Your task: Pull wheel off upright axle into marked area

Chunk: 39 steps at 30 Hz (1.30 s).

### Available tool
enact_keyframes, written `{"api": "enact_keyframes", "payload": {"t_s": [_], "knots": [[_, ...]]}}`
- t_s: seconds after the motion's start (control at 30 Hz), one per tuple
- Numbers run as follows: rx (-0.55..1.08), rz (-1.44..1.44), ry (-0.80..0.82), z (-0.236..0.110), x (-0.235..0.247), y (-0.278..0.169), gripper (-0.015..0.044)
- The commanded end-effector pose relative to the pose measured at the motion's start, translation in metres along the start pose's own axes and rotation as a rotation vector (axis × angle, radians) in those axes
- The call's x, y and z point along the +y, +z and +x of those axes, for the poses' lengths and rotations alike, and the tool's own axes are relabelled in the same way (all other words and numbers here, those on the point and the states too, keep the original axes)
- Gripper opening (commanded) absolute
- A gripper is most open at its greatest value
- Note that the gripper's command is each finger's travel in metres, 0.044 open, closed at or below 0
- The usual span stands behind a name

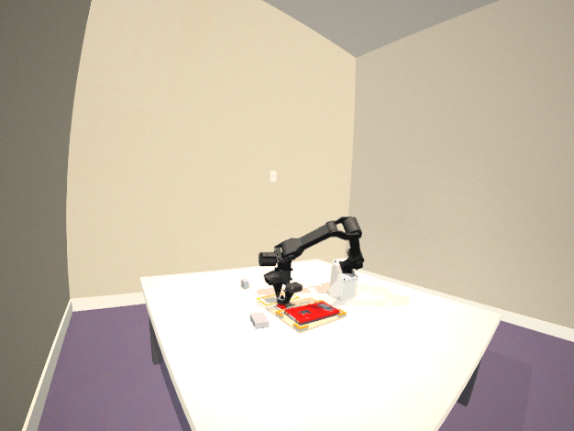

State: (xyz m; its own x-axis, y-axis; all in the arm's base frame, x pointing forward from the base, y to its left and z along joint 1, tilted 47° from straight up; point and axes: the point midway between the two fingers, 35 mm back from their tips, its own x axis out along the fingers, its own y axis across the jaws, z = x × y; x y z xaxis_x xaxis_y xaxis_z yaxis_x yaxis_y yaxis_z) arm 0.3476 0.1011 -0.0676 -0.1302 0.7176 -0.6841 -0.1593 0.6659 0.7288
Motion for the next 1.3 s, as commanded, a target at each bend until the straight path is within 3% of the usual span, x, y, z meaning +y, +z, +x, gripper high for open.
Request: {"api": "enact_keyframes", "payload": {"t_s": [0.0, 0.07, 0.37, 0.57, 1.27], "knots": [[0.0, 0.0, 0.0, 0.0, 0.0, 0.0, 0.0274], [0.0, 0.0, 0.0, 0.0, 0.0, 0.0, 0.0221], [0.0, 0.0, 0.0, 0.0, 0.0, 0.0, 0.0161], [0.0, 0.0, 0.0, -0.0011, 0.0, 0.0, 0.0004], [-0.003, 0.002, 0.0, -0.008, -0.0003, -0.0001, 0.0]]}}
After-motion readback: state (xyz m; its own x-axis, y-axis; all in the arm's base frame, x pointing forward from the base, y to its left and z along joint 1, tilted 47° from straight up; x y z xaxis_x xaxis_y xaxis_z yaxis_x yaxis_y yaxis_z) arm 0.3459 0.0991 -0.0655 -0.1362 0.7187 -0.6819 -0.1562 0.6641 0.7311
